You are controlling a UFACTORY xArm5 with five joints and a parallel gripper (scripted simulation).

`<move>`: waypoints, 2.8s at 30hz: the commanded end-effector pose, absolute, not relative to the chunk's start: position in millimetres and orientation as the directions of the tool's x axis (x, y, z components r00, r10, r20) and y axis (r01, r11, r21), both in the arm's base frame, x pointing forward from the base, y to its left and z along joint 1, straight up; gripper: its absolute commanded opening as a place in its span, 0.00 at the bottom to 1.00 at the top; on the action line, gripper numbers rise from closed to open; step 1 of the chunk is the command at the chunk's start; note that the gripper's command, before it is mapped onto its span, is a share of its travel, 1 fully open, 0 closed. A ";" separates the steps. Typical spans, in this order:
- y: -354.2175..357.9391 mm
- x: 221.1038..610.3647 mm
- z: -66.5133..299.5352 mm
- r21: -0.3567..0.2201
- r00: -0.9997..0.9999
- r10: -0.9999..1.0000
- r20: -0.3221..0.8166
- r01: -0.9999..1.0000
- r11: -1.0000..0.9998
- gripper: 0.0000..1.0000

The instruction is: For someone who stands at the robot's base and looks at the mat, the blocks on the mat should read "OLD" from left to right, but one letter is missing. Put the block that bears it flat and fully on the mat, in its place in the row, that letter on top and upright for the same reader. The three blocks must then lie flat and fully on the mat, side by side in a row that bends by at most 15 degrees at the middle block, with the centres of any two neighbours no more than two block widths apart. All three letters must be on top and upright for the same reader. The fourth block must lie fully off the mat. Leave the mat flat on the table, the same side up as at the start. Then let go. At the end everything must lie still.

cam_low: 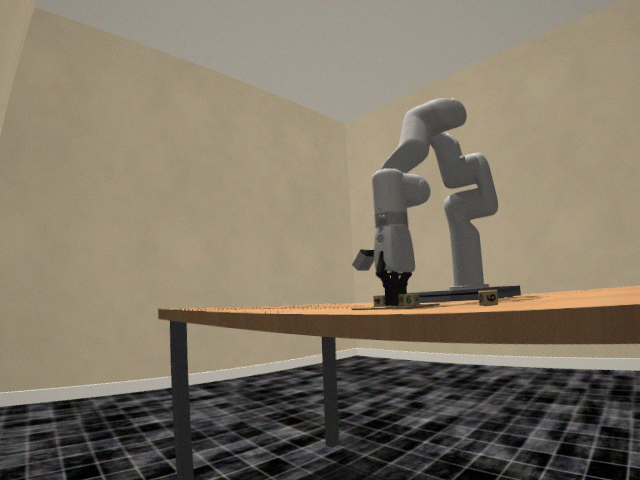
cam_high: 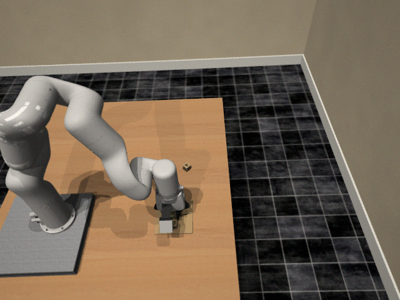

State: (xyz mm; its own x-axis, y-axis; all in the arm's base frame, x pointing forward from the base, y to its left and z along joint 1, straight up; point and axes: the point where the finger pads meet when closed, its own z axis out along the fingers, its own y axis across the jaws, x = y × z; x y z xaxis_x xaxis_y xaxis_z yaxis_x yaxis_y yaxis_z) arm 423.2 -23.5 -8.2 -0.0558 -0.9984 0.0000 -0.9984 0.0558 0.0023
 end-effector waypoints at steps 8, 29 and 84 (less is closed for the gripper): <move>-23.6 424.6 -7.1 -0.001 -0.056 -0.998 0.000 -0.998 0.056 0.21; -23.6 424.6 -7.1 -0.001 -0.056 -0.998 0.000 -0.998 0.056 0.42; -24.0 424.4 82.4 -0.001 -0.056 -0.998 0.000 -0.998 0.056 1.00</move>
